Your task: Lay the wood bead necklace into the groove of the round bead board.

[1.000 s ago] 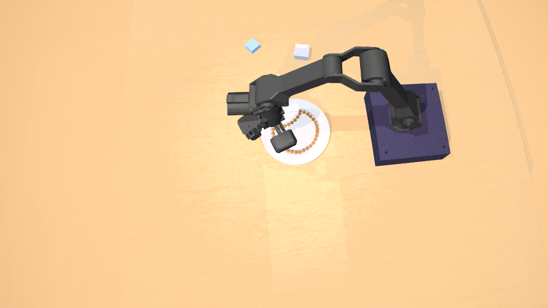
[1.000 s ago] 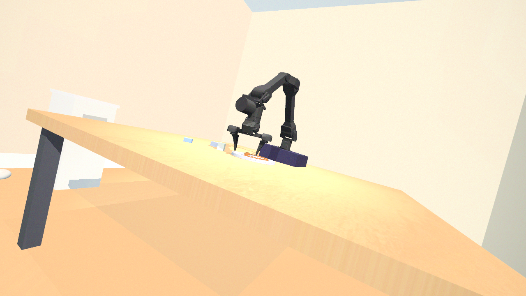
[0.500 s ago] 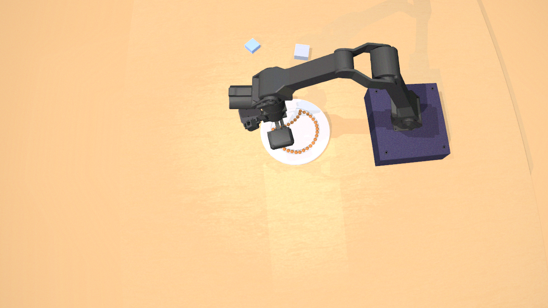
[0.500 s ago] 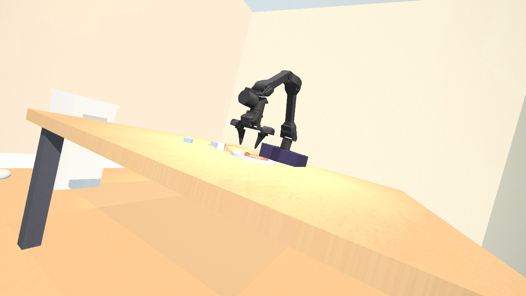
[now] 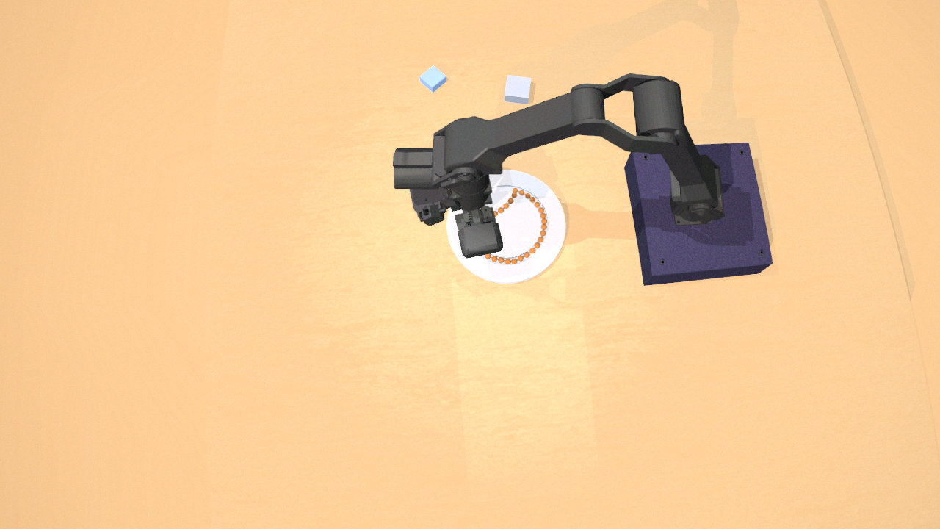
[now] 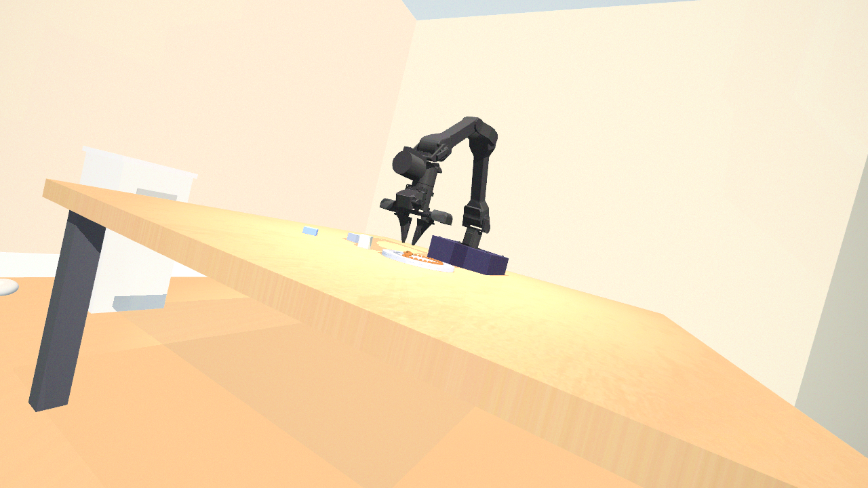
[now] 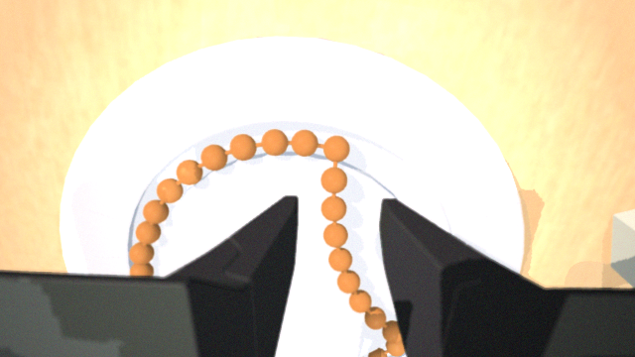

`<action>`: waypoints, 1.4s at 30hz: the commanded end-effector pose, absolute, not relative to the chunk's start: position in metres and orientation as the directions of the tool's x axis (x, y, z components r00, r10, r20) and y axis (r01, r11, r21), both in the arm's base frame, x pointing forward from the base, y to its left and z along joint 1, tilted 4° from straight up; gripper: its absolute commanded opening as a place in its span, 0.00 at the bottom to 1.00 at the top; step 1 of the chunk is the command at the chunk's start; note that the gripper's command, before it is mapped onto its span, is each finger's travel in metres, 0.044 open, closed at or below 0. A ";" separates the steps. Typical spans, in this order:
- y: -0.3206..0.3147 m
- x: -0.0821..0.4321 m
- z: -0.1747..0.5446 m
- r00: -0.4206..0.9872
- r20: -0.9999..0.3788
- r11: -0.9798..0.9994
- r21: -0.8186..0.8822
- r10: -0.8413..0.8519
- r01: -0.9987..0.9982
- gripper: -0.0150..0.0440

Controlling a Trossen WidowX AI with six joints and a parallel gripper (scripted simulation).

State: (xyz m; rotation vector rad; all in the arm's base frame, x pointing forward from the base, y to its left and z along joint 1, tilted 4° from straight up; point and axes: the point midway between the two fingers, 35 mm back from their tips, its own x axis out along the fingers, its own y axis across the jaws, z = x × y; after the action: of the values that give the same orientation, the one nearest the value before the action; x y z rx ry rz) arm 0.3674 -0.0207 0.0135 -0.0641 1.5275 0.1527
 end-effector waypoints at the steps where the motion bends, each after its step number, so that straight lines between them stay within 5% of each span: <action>1: -0.020 0.367 0.008 0.034 -0.998 0.989 0.055 0.060 -0.138 0.46; 19: -0.019 0.366 -0.017 0.029 -0.998 0.990 0.057 0.061 -0.131 0.46; 24: -0.019 0.367 -0.014 0.030 -0.998 0.989 0.055 0.060 -0.136 0.25; 42: -0.019 0.367 -0.014 0.030 -0.998 0.989 0.055 0.060 -0.136 0.25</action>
State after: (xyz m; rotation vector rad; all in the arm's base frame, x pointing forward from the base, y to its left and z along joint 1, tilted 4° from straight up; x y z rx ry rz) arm 0.3663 -0.0189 -0.0150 -0.0603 1.5348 0.1510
